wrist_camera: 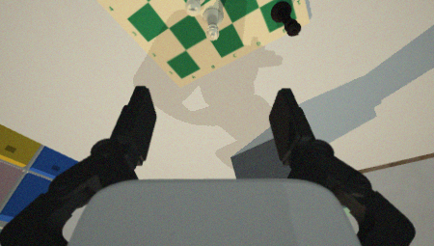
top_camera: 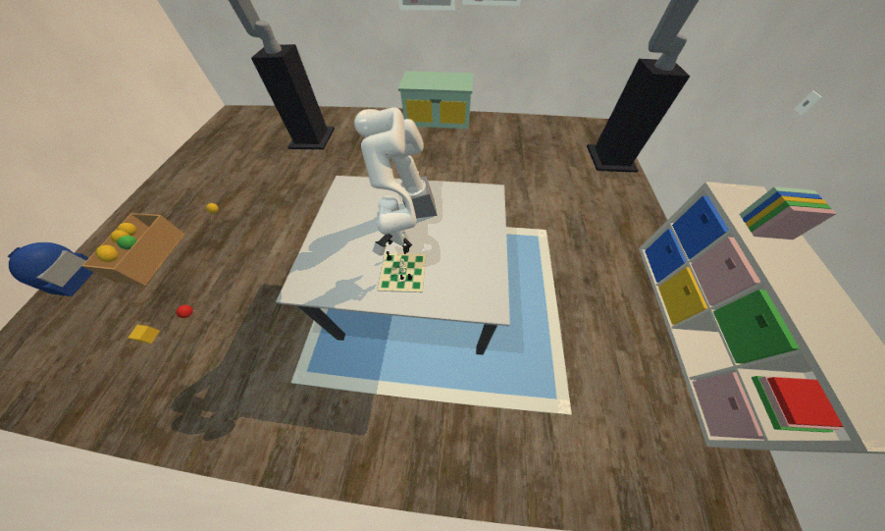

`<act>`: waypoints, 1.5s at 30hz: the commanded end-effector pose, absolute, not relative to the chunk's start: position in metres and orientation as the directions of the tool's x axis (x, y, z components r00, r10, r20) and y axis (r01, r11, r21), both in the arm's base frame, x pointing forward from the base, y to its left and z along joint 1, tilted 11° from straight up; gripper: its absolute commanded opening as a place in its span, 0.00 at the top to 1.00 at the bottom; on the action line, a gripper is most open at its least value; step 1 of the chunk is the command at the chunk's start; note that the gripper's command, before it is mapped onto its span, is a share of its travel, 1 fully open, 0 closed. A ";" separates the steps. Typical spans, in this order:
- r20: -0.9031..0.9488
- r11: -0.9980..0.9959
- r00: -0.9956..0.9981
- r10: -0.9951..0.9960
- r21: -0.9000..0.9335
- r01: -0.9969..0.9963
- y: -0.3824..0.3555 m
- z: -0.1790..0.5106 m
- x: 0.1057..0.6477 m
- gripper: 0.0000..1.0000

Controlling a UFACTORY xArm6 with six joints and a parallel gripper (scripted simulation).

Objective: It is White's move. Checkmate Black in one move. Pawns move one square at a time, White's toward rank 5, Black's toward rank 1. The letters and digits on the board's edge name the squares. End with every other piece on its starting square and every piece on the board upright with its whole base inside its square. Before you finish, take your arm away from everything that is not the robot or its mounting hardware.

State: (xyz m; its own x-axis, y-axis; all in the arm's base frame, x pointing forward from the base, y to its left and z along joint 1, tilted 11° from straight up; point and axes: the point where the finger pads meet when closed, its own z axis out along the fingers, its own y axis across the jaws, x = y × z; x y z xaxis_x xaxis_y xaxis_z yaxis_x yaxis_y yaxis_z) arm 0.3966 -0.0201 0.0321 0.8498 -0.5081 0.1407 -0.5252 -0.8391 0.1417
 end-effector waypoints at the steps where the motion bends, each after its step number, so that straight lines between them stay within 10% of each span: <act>1: 0.139 -0.838 0.849 -0.510 0.141 -0.527 -0.019 0.033 0.396 0.00; 20: 0.137 -0.839 0.849 -0.510 0.140 -0.526 -0.026 -0.001 0.396 0.00; 21: 0.137 -0.839 0.849 -0.510 0.140 -0.526 -0.026 -0.001 0.396 0.58; 45: 0.137 -0.839 0.849 -0.510 0.140 -0.526 -0.026 -0.001 0.396 0.58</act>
State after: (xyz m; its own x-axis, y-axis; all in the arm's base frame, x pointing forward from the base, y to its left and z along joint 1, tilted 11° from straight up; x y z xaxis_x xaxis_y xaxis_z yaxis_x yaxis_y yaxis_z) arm 0.3951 -0.0258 -0.0021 0.8495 -0.5102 0.1344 -0.5261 -0.8386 0.1417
